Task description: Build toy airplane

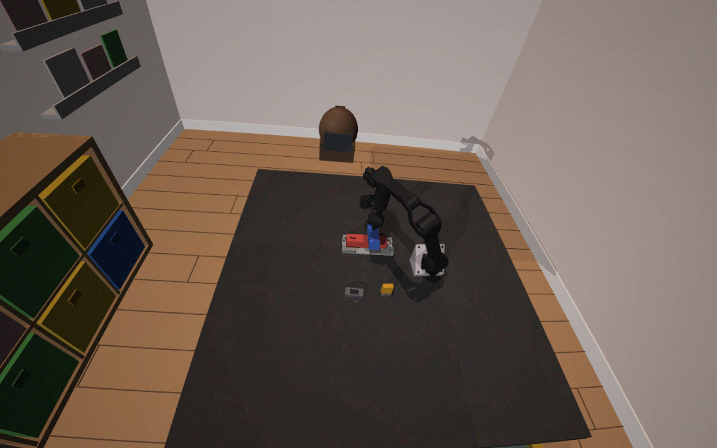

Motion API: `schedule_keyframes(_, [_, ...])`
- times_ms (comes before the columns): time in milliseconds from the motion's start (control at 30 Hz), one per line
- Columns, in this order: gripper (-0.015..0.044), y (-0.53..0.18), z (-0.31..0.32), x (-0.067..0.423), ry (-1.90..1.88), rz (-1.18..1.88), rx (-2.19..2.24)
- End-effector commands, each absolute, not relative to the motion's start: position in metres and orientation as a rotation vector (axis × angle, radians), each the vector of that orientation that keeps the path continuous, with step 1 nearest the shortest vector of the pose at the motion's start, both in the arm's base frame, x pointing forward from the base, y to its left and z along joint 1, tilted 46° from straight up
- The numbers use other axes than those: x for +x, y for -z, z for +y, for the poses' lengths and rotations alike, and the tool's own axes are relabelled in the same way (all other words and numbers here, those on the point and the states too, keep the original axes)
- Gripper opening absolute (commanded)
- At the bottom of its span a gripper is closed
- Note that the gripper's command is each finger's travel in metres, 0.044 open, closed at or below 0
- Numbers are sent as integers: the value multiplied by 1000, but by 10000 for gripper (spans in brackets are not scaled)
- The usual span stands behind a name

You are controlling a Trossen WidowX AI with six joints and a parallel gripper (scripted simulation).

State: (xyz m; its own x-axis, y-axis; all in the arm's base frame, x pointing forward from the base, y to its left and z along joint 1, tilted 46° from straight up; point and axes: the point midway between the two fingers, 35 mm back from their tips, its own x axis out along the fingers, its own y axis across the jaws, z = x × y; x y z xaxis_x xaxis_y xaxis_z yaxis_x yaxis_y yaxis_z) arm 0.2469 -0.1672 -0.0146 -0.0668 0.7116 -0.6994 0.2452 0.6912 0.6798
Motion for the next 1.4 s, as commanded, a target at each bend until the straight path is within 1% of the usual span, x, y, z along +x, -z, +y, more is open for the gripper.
schedule_keyframes(0, [440, 15, -168, 247, -684, 1523, 558])
schedule_keyframes(333, [440, 7, -164, 249, -677, 1522, 556])
schedule_keyframes(500, [440, -51, -125, 255, -634, 1509, 550])
schedule_keyframes(633, [440, -92, -88, 249, -608, 1492, 549])
schedule_keyframes(800, [440, -134, -40, 230, -589, 1465, 555])
schedule_keyframes(967, [440, -164, 4, 200, -584, 1437, 568])
schedule_keyframes(1167, [440, -165, 11, 196, -590, 1437, 569])
schedule_keyframes(1367, [440, -127, 49, 196, -715, 1512, 550])
